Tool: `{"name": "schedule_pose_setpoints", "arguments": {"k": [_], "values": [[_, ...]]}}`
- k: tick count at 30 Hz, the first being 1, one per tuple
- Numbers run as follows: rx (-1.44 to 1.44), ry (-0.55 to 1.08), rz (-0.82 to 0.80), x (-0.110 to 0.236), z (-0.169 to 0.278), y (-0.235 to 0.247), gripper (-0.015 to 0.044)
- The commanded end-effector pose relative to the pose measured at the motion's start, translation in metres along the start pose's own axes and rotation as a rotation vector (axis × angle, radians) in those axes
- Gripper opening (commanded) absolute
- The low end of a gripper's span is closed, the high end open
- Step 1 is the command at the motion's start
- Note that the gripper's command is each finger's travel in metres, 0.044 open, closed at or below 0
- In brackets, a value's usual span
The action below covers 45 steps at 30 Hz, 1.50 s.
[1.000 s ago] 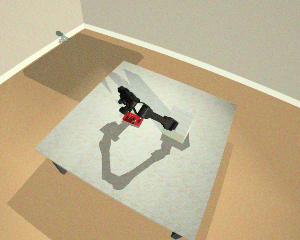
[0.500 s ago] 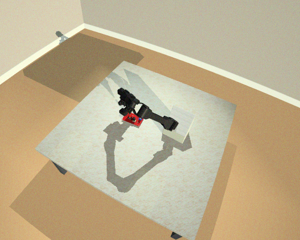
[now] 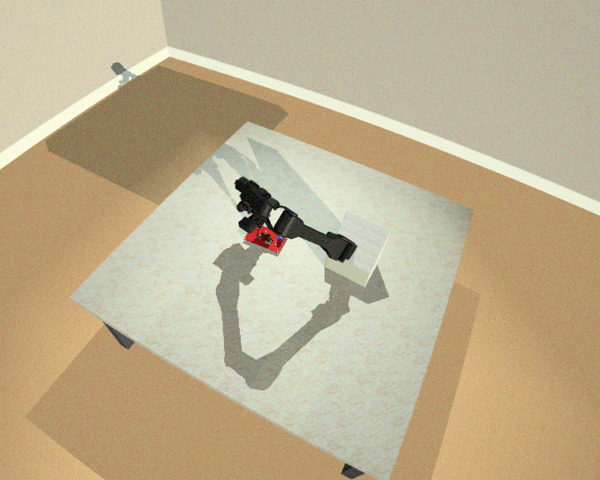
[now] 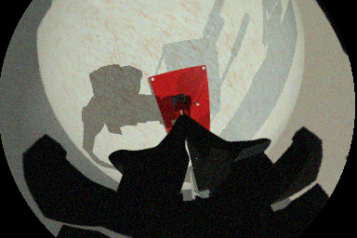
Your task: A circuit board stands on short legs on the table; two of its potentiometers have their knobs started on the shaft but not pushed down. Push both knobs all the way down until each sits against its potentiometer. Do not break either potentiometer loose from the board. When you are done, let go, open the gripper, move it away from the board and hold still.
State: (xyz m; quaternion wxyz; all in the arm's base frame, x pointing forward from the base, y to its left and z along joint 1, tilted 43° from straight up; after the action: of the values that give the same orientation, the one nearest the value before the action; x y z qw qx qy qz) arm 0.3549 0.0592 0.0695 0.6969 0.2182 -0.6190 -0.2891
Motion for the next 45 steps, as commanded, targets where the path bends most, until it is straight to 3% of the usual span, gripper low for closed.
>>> {"name": "schedule_pose_setpoints", "arguments": {"k": [1,45], "values": [[-0.004,0.001,-0.004,-0.0015,0.0000,0.0001,0.0000],[-0.004,0.001,-0.004,-0.0071,0.0001,0.0002,0.0000]]}}
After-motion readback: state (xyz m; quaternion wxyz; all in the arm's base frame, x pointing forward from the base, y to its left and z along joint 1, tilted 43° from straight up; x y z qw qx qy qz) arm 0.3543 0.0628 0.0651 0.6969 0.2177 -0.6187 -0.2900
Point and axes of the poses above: the point midway between the two fingers, 35 mm back from their tips, its own x axis back along the fingers, its own y axis across the jaws, z = x × y, the point moved 6 cm from there along x, back along the fingers, and after that the axes turned 7 degrees about -x, right-handed, at the moved point
